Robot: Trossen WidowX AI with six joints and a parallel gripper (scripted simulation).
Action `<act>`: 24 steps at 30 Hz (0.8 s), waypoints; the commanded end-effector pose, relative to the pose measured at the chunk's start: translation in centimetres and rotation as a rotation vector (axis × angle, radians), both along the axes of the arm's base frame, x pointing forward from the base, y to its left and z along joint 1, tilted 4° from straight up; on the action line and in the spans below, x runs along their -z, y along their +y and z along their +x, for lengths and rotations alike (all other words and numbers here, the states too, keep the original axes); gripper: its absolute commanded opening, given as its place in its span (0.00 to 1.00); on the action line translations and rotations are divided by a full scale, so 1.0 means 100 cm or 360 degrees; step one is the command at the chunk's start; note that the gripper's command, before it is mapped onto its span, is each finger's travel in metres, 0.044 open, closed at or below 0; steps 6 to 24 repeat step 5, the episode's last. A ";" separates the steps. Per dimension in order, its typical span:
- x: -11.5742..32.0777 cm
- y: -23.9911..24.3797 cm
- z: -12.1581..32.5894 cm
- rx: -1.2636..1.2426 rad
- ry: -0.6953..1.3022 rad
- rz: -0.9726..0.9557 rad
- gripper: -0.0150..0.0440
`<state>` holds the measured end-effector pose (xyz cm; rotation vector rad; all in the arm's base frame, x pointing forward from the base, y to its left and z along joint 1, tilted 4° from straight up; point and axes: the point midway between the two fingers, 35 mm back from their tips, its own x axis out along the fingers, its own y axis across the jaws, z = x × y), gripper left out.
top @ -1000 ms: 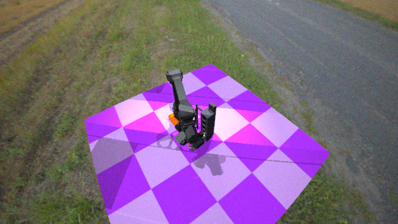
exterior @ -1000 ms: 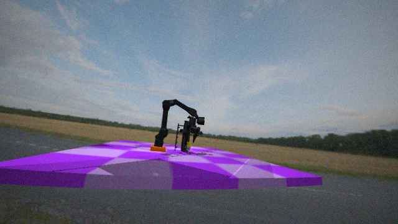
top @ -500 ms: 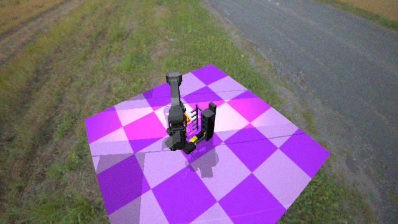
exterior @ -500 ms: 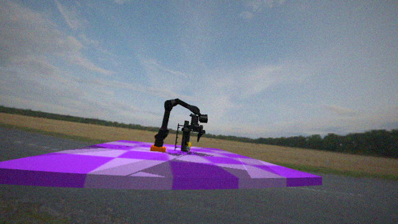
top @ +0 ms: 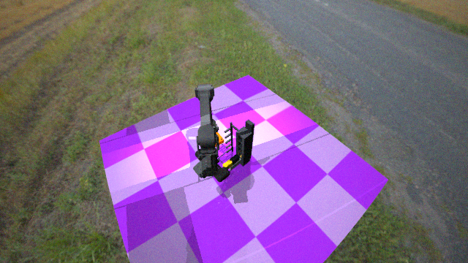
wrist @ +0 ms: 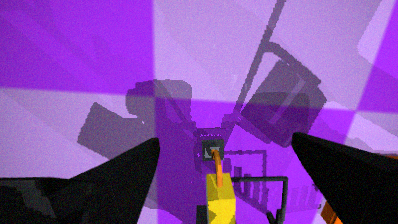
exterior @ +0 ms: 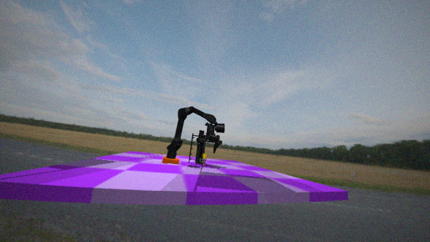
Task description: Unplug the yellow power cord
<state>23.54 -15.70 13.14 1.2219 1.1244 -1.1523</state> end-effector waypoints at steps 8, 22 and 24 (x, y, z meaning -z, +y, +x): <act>0.000 0.000 0.000 -0.0009 0.0000 0.0005 1.00; 0.000 0.000 0.000 -0.0009 0.0000 0.0005 1.00; 0.000 0.000 0.000 -0.0009 0.0000 0.0005 1.00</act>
